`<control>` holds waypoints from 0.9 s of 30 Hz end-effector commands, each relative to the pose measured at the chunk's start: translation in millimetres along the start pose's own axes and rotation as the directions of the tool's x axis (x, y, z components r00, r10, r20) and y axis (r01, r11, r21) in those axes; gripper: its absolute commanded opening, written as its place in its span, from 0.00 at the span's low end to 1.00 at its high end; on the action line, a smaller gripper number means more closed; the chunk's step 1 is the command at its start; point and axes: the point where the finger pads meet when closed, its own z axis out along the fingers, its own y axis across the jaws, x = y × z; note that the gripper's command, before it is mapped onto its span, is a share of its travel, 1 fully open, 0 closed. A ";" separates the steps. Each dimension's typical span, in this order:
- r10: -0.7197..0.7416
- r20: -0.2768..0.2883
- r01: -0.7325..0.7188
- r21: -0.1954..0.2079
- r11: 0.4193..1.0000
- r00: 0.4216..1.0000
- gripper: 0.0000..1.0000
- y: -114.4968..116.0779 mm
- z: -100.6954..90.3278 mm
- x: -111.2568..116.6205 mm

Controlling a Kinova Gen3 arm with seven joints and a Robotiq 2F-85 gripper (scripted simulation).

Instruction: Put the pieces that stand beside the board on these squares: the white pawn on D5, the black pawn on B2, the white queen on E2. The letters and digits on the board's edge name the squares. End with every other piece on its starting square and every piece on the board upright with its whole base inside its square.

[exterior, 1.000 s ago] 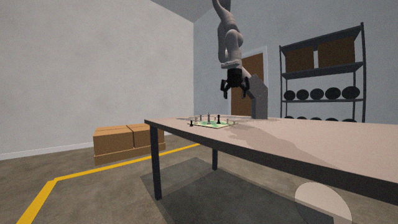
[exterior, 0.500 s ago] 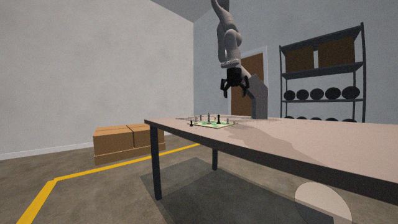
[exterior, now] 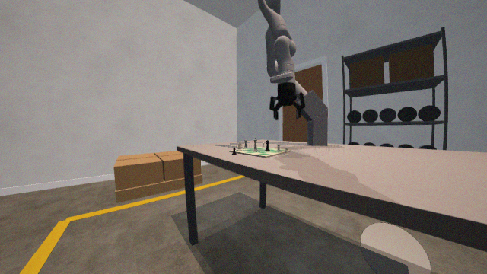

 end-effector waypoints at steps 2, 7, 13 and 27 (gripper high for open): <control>-0.029 0.001 0.029 0.000 1.000 1.000 1.00 -0.1 0.7 0.1; -0.118 0.004 0.118 -0.001 0.993 0.993 1.00 0.2 3.5 -0.7; -0.223 0.007 0.223 -0.001 0.975 0.975 1.00 0.5 6.8 -1.4; -0.664 0.016 0.664 0.006 0.748 0.747 1.00 1.1 22.0 -3.5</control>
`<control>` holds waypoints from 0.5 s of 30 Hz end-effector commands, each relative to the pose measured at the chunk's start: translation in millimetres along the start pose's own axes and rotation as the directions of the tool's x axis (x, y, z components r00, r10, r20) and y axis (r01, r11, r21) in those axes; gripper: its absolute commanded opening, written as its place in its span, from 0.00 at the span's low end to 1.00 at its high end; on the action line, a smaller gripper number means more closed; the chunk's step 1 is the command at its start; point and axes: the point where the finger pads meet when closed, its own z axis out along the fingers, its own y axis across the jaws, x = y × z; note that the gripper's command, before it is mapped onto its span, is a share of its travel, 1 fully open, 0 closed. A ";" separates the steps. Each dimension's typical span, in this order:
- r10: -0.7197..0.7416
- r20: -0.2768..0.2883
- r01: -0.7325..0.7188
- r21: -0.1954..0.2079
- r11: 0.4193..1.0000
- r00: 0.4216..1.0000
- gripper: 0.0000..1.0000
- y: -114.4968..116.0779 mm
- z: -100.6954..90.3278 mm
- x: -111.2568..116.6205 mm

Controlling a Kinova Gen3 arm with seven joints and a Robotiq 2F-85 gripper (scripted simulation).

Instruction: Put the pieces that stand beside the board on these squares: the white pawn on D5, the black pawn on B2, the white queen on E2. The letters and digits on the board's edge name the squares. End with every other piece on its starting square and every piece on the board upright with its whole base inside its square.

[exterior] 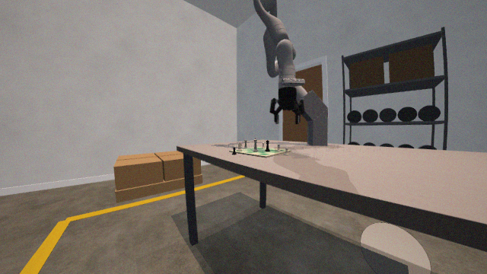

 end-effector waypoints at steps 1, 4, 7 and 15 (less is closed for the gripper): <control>-0.009 0.012 0.009 0.007 1.000 1.000 1.00 1.7 3.5 -3.0; -0.138 0.012 0.138 0.009 0.990 0.990 1.00 1.6 7.3 -3.0; -0.263 0.010 0.262 0.011 0.965 0.965 1.00 1.5 11.0 -2.8; -0.532 0.004 0.532 0.013 0.847 0.847 1.00 1.4 19.4 -1.7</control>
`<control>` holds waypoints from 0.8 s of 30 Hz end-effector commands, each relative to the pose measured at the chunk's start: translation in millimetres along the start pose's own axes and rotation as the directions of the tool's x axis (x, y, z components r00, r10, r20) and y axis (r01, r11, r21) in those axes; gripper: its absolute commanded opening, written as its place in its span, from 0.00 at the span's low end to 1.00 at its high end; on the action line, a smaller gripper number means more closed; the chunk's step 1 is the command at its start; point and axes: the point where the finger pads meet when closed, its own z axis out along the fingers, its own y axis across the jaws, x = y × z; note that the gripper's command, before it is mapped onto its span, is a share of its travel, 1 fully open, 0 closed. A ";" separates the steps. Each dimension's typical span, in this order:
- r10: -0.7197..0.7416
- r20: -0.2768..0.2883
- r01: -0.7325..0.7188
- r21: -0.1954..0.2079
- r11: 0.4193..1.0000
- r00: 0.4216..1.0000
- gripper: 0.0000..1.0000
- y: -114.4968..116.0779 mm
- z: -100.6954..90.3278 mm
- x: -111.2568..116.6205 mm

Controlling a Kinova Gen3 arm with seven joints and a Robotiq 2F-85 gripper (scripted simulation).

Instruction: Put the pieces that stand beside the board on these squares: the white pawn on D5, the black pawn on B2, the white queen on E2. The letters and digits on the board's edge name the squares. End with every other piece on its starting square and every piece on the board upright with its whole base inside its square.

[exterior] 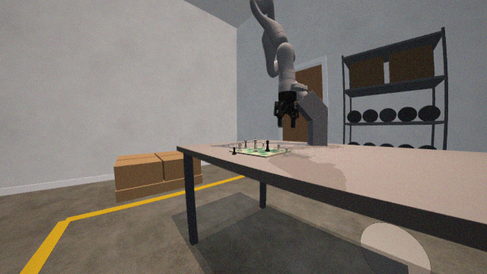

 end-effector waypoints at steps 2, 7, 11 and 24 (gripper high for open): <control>-0.058 0.005 0.058 0.010 0.998 0.998 1.00 0.2 4.6 -2.4; -0.161 0.002 0.161 0.010 0.987 0.987 1.00 0.6 7.5 -1.9; -0.232 0.000 0.232 0.009 0.973 0.973 1.00 0.9 9.5 -1.4; -0.294 -0.002 0.294 0.008 0.956 0.956 1.00 1.3 11.2 -1.0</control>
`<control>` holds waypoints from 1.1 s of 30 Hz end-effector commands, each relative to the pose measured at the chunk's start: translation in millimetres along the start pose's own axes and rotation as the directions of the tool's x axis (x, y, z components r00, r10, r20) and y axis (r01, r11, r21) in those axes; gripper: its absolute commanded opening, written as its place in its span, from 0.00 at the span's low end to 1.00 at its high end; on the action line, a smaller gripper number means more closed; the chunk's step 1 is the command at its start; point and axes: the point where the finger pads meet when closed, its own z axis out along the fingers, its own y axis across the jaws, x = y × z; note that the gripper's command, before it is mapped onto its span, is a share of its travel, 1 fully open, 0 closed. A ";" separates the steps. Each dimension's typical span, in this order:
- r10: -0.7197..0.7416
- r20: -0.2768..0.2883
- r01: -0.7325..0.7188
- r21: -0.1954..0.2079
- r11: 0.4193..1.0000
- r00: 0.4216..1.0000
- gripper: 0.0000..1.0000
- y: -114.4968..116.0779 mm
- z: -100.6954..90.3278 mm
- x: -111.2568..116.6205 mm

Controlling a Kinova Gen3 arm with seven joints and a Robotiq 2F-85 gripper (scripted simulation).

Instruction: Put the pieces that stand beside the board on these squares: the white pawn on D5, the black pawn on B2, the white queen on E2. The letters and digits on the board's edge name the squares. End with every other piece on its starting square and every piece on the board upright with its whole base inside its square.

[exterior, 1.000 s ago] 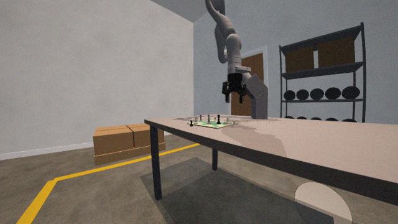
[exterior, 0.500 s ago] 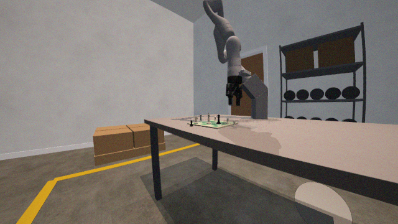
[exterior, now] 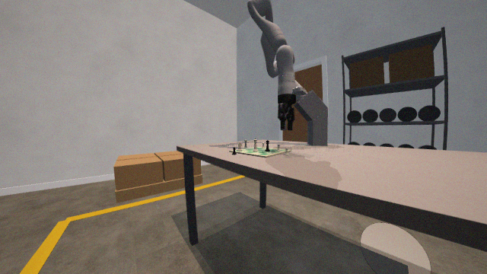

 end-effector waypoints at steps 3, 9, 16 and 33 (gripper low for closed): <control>0.000 -0.001 0.000 -0.001 1.000 1.000 0.34 0.5 -0.4 0.2; 0.000 -0.001 0.000 -0.001 1.000 1.000 0.34 0.5 -0.4 0.2; 0.000 -0.001 0.000 -0.001 1.000 1.000 0.34 0.5 -0.4 0.2; 0.000 -0.001 0.000 -0.001 1.000 1.000 0.34 0.5 -0.4 0.2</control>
